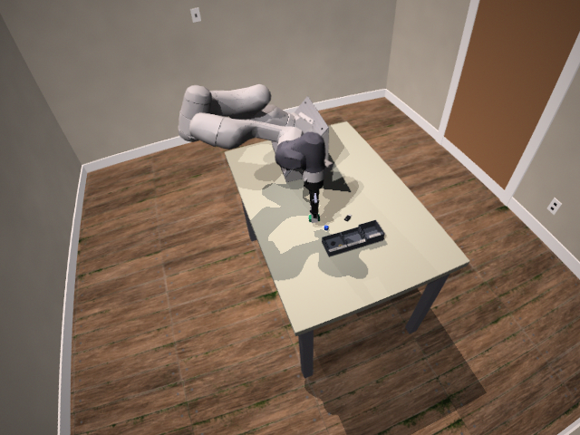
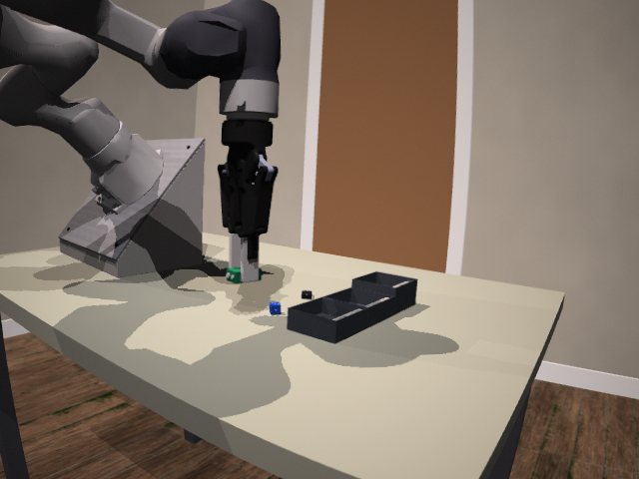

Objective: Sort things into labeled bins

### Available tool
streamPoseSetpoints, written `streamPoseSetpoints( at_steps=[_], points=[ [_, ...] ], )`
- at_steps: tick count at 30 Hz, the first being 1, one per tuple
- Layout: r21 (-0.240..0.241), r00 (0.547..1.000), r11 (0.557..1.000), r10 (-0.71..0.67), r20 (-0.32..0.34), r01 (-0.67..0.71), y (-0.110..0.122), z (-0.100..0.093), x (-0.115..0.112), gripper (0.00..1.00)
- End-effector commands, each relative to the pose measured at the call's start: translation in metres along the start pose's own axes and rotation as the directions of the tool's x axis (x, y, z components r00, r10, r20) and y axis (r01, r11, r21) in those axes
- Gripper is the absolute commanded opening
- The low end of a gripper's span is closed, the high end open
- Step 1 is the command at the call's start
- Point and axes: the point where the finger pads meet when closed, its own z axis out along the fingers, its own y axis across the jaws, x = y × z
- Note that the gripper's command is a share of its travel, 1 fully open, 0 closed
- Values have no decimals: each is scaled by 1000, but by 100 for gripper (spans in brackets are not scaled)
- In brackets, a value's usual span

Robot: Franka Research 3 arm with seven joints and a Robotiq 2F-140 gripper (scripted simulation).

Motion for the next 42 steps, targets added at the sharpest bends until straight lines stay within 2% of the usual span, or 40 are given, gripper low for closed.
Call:
streamPoseSetpoints(
  at_steps=[1,16,18,24,29,31,42],
  points=[
    [7,1000,1000,-15,5,15,-3,-1,-1,13],
    [7,1000,1000,-15,5,15,-3,-1,-1,13],
    [7,1000,1000,-15,5,15,-2,-9,-1,13],
    [7,1000,1000,-15,5,15,-2,-9,-1,13],
    [7,1000,1000,-15,5,15,13,-9,25,13],
    [7,1000,1000,-15,5,15,13,-9,25,13],
    [7,1000,1000,-15,5,15,45,-8,83,13]
  ],
)
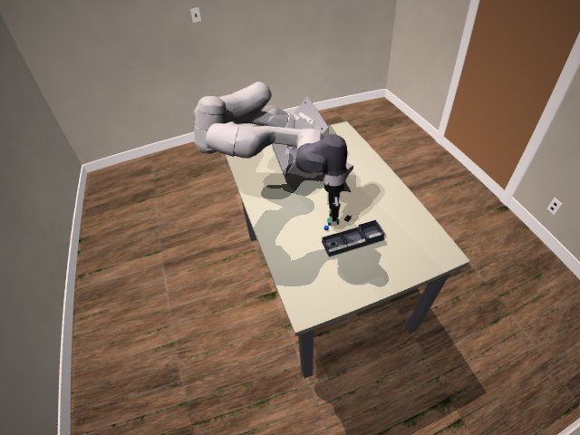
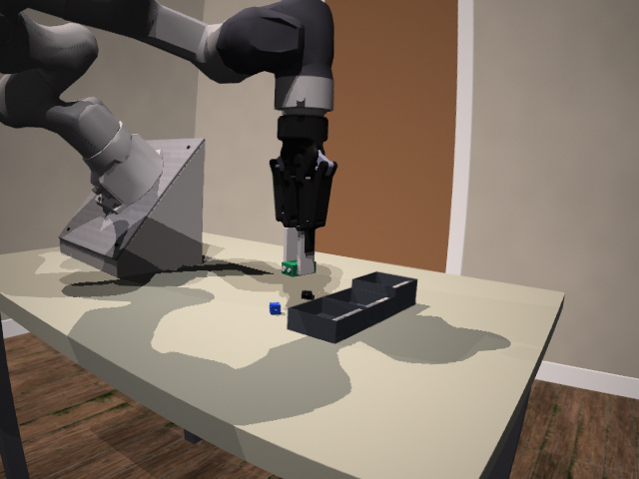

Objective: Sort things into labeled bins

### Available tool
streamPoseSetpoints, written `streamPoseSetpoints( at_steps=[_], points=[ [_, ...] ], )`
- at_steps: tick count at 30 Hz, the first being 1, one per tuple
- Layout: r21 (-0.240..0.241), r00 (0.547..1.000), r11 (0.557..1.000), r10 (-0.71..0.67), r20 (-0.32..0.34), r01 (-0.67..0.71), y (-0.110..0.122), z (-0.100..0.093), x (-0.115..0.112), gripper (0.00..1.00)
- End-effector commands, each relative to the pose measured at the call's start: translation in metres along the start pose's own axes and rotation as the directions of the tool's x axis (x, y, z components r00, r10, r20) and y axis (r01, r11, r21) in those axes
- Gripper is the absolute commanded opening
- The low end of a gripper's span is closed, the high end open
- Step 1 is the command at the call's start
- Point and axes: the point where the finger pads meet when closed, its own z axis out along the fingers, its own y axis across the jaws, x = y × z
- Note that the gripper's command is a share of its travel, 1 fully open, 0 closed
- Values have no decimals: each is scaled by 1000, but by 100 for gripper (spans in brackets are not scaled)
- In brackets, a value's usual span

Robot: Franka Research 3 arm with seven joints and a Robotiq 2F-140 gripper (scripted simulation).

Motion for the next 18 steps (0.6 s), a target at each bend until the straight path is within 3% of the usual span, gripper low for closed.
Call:
streamPoseSetpoints(
  at_steps=[1,4,7,16,18],
  points=[
    [1,999,999,-42,19,42,11,2,12,13],
    [4,984,984,-177,17,177,20,2,28,13],
    [5,977,977,-214,19,213,23,2,33,13],
    [5,977,977,-214,19,213,51,3,79,13],
    [5,977,977,-214,19,213,52,3,80,13]
  ],
)
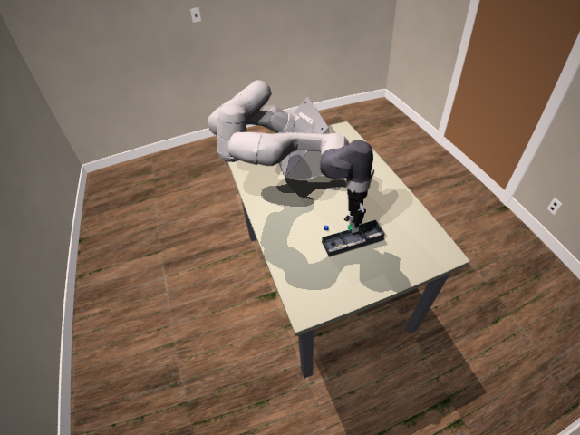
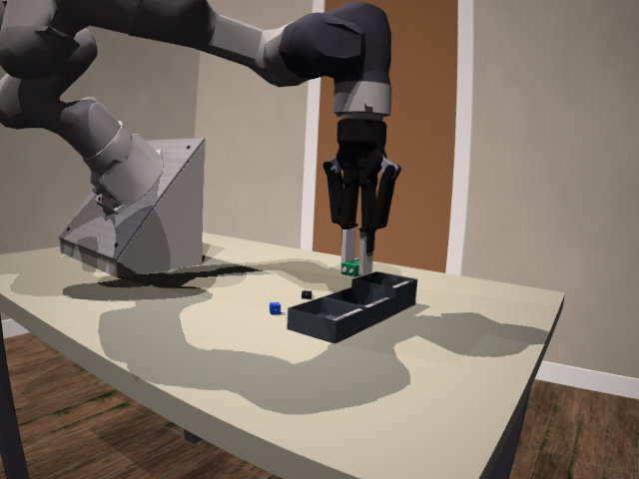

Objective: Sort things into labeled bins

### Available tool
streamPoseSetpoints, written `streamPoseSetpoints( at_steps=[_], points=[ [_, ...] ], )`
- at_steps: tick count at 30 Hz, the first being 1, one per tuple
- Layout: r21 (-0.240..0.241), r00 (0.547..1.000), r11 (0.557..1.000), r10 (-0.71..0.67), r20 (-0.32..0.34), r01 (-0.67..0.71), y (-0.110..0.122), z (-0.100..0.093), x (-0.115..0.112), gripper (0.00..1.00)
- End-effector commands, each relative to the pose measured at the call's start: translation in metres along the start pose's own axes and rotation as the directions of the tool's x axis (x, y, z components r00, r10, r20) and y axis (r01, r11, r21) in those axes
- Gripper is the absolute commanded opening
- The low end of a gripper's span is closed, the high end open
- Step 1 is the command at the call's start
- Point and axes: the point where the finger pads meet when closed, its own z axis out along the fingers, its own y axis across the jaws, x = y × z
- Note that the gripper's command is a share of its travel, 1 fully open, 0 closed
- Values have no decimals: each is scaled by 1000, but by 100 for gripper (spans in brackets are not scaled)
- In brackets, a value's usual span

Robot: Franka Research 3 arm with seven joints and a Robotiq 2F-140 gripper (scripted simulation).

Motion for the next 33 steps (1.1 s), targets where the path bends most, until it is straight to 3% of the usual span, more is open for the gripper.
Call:
streamPoseSetpoints(
  at_steps=[1,33],
  points=[
    [9,998,998,-62,18,62,5,2,0,13],
    [9,998,998,-62,18,62,2,8,-4,13]
  ],
)
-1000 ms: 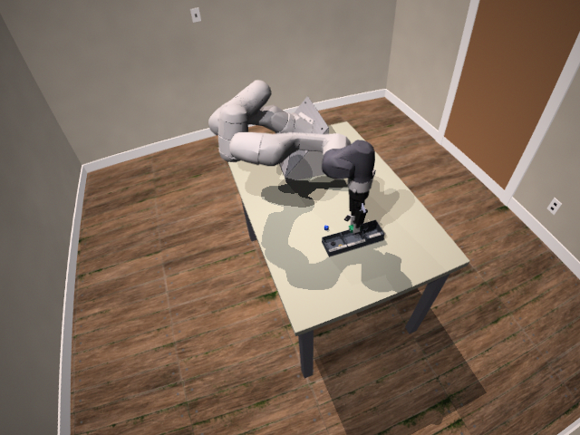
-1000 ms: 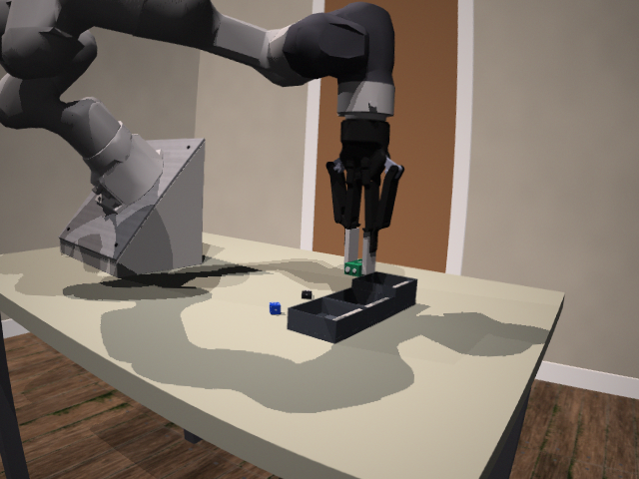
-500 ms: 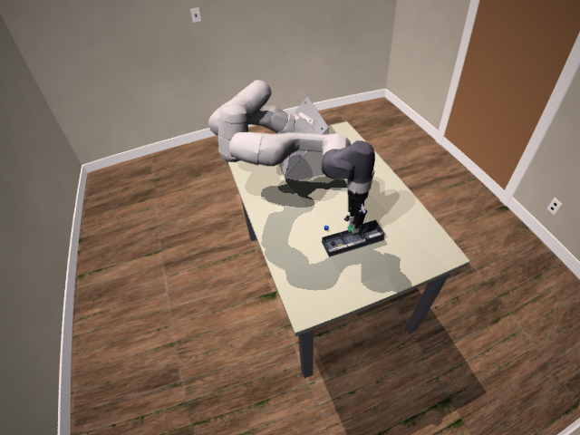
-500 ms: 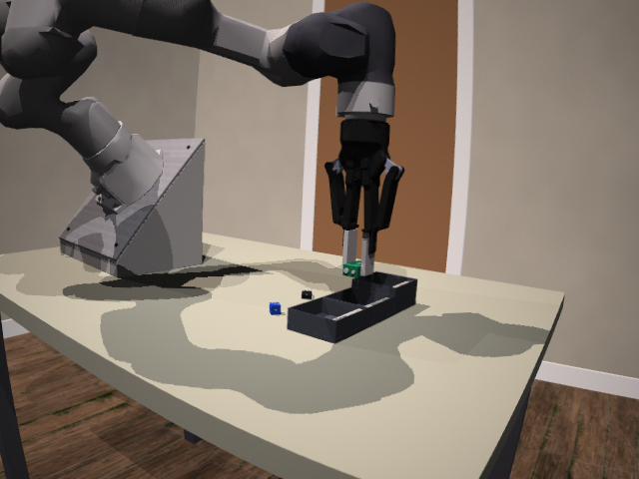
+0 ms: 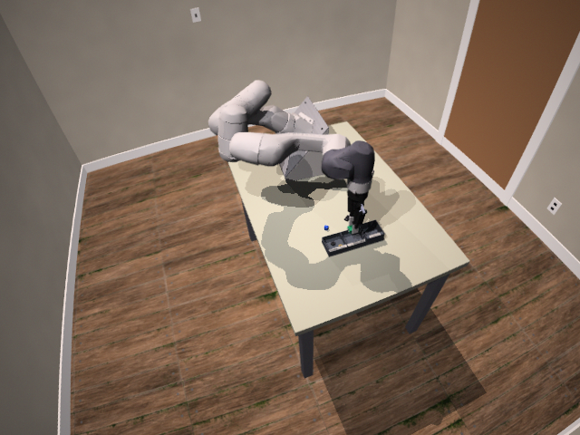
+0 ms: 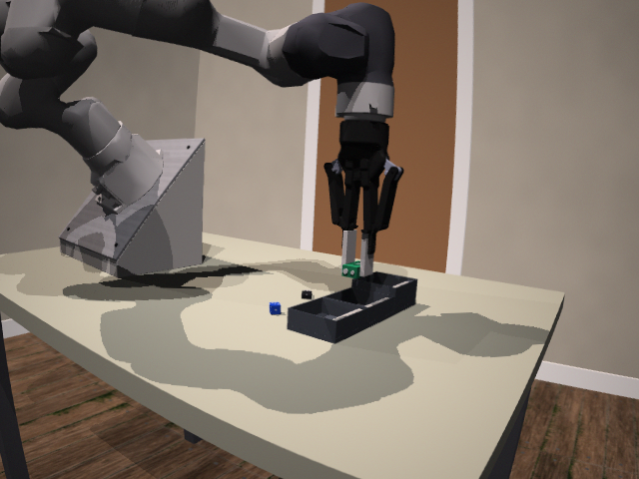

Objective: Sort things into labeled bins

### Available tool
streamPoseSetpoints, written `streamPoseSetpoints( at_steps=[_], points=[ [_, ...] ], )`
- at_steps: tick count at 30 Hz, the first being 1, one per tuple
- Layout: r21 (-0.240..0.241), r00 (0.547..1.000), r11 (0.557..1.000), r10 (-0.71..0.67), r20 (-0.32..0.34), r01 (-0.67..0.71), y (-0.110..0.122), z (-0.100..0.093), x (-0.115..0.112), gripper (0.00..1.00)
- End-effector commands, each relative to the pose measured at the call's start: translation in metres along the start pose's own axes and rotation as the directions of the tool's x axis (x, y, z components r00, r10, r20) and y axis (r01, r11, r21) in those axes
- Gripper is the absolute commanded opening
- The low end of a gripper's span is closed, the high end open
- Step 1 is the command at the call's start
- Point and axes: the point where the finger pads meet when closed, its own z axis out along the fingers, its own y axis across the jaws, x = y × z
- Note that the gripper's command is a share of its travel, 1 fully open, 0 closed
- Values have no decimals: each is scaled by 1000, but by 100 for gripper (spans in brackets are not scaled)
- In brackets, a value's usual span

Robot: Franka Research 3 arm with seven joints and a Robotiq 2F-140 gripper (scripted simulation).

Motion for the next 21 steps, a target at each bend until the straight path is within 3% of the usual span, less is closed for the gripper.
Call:
streamPoseSetpoints(
  at_steps=[1,21],
  points=[
    [2,1000,1000,-8,1,8,-1,8,-1,13],
    [2,1000,1000,-8,1,8,-1,44,-1,13]
  ],
)
